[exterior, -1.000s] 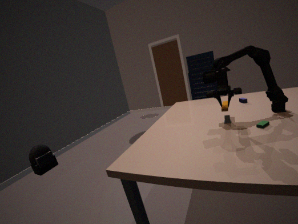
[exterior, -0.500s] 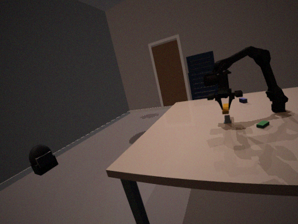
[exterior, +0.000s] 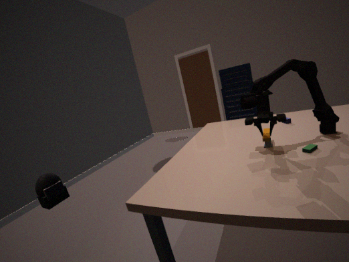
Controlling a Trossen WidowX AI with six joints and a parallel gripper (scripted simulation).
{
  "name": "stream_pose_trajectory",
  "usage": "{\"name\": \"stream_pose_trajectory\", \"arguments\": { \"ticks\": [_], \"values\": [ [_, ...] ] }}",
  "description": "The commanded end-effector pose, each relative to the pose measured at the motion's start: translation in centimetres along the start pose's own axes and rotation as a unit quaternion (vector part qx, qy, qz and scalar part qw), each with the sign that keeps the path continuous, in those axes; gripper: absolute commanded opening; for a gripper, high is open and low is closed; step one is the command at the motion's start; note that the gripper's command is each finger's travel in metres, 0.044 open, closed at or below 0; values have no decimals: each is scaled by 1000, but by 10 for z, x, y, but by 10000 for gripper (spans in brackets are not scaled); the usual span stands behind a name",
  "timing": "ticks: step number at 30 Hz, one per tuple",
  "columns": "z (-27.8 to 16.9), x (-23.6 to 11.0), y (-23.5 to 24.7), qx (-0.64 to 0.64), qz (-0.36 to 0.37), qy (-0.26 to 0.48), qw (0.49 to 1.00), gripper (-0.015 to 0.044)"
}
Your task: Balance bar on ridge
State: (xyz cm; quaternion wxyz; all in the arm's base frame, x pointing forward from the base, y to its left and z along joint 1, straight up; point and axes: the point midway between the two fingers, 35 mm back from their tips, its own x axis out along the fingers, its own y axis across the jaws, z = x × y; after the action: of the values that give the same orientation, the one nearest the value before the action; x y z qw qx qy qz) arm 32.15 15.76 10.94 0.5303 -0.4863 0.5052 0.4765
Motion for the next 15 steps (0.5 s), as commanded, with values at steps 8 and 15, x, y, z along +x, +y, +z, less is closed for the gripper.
{"name": "stream_pose_trajectory", "arguments": {
  "ticks": [8,15],
  "values": [
    [-1,5,2,2,4,0,1000,0],
    [-1,4,2,2,4,0,1000,0]
  ]
}}
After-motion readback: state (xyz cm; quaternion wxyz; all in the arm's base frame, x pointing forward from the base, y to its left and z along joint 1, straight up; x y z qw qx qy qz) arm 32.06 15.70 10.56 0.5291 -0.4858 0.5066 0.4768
